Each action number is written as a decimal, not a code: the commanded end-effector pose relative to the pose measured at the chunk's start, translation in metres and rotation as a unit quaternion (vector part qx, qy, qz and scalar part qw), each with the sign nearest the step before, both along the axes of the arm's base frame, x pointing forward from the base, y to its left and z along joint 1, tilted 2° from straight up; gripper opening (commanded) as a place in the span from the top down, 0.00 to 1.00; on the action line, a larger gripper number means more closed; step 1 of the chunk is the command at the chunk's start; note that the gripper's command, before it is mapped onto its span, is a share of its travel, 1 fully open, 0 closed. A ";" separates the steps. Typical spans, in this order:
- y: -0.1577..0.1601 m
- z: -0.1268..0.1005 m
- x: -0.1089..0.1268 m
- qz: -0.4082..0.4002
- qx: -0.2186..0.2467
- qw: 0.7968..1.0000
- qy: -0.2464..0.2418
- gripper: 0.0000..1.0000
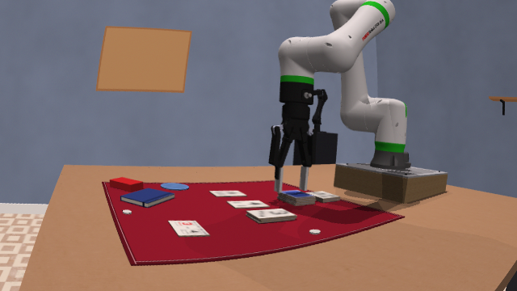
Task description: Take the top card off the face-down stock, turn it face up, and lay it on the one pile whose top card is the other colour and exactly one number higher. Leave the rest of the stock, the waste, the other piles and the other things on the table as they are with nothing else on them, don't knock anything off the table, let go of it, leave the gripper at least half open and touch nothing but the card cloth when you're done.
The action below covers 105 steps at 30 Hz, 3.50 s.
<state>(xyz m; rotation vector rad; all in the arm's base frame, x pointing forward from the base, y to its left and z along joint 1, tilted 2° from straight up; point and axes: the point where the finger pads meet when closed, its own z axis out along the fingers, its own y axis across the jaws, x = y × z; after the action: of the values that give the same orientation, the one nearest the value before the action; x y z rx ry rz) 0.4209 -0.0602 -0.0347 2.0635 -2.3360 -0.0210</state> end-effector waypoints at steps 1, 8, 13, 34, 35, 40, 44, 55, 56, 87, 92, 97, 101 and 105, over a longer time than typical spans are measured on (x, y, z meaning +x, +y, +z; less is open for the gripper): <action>0.000 0.000 0.000 0.000 0.000 1.000 0.000 0.50; 0.000 -0.002 0.000 0.000 0.000 1.000 0.000 0.50; 0.000 -0.003 0.000 0.000 0.000 1.000 0.000 0.50; 0.000 -0.003 0.000 0.000 0.000 1.000 0.000 0.57; 0.000 -0.003 0.000 0.000 0.000 1.000 0.000 0.57; 0.000 -0.003 0.000 0.000 0.000 1.000 0.000 0.57; 0.000 -0.003 0.000 0.000 0.000 1.000 0.000 0.57; 0.000 -0.003 0.000 0.000 0.000 1.000 0.000 0.57; 0.000 -0.003 0.000 0.000 0.000 1.000 0.000 0.57; 0.000 -0.002 0.000 0.000 0.000 1.000 0.000 0.59; 0.000 0.001 0.000 0.000 0.000 1.000 0.000 0.59; 0.000 0.006 0.000 0.000 0.000 1.000 0.000 0.59; 0.000 0.013 0.000 0.000 0.000 1.000 0.000 0.59; 0.000 0.023 0.001 0.000 0.000 1.000 0.000 0.59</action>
<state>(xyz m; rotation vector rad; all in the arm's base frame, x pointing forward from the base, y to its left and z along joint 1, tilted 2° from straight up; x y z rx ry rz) 0.4212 -0.0602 -0.0145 2.0630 -2.3359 -0.0216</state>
